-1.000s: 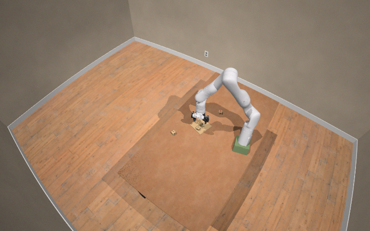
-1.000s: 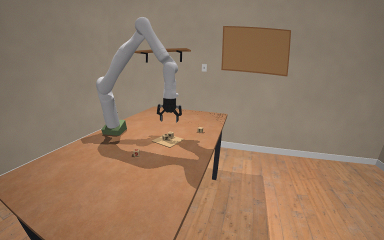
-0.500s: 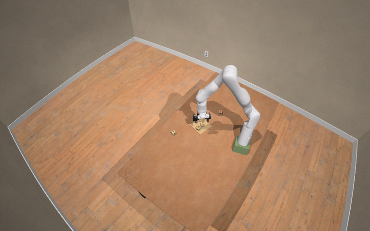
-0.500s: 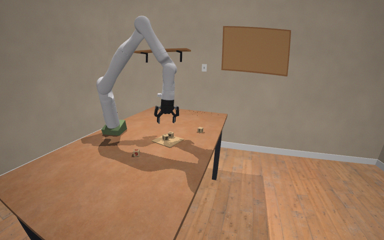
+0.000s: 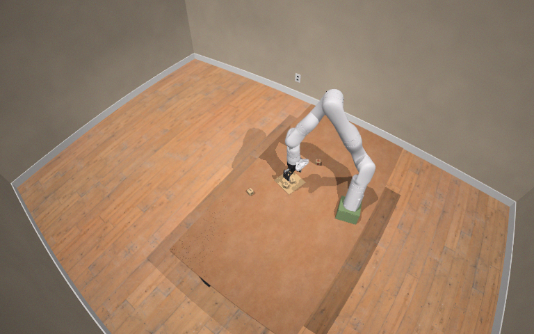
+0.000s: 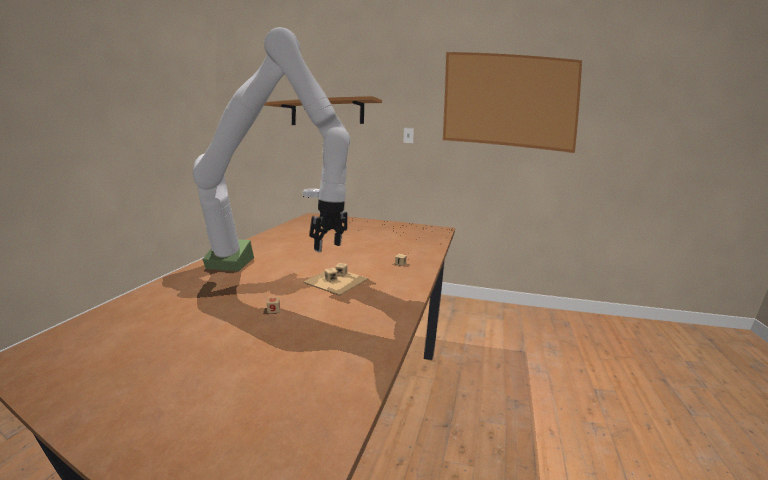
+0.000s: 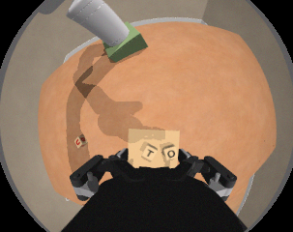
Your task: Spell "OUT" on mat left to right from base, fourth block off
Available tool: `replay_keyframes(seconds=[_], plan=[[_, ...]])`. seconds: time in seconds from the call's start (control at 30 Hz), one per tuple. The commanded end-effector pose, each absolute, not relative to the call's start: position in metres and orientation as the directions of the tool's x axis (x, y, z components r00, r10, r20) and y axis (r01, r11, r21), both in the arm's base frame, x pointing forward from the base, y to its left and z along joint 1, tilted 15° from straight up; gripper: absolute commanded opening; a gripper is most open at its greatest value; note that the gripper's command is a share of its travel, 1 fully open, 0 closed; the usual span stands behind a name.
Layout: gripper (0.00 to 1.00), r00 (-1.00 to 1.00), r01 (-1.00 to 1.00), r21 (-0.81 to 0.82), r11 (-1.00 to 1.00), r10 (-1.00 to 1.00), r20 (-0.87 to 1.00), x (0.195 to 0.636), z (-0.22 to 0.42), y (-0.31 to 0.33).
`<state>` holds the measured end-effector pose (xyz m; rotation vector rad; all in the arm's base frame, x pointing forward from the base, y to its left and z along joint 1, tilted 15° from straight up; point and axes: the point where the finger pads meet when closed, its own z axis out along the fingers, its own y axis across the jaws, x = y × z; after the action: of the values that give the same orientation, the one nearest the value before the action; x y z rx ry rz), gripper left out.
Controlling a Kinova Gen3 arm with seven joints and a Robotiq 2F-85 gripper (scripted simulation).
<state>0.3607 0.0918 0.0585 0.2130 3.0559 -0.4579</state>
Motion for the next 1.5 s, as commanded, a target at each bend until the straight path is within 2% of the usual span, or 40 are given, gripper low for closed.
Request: replay_keyframes(seconds=[0.0, 0.33, 0.4, 0.7, 0.9, 1.47], plan=[[1.00, -0.998, 0.053, -0.281, 0.958, 0.045, -0.035, 0.362, 0.061, 0.087], [1.00, -0.915, -0.400, -0.267, 0.877, -0.397, 0.071, 0.366, 0.066, 0.082], [1.00, -0.915, -0.400, -0.267, 0.877, -0.397, 0.071, 0.366, 0.066, 0.082], [1.00, -0.747, -0.661, -0.240, 0.711, -0.654, 0.121, 0.371, 0.071, 0.081], [1.00, -0.653, -0.752, -0.227, 0.618, -0.744, 0.138, 0.374, 0.073, 0.082], [1.00, -0.581, -0.808, -0.219, 0.547, -0.800, 0.148, 0.376, 0.075, 0.082]])
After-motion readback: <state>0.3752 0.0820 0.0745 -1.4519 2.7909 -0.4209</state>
